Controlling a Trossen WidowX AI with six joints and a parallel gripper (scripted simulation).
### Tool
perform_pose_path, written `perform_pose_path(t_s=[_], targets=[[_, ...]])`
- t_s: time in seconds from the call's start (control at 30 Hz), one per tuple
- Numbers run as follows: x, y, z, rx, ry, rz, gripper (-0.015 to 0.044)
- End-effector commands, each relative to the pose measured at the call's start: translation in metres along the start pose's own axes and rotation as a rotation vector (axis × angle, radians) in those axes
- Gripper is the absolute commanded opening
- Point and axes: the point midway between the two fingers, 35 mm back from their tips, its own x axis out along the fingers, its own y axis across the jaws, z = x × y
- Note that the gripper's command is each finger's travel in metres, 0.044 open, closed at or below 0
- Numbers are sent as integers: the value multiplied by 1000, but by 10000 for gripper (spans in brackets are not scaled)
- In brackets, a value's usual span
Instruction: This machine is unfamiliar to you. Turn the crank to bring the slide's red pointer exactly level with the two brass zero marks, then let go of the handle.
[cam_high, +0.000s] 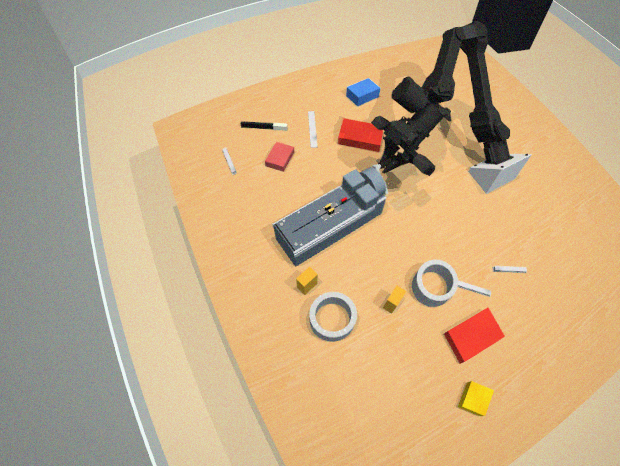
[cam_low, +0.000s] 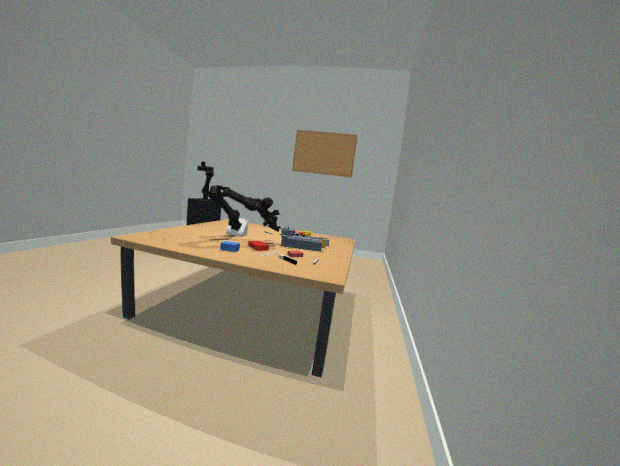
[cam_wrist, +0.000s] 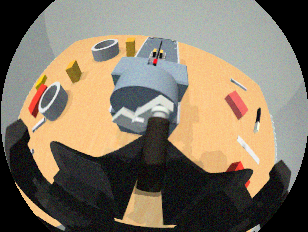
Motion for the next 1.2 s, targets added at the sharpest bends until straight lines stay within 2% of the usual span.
perform_pose_path(t_s=[0.0,0.9,1.17], targets=[[-1,1,1,1,-3,1,0],[0,1,0,-1,-1,1,0],[0,1,0,-1,-1,1,210]])
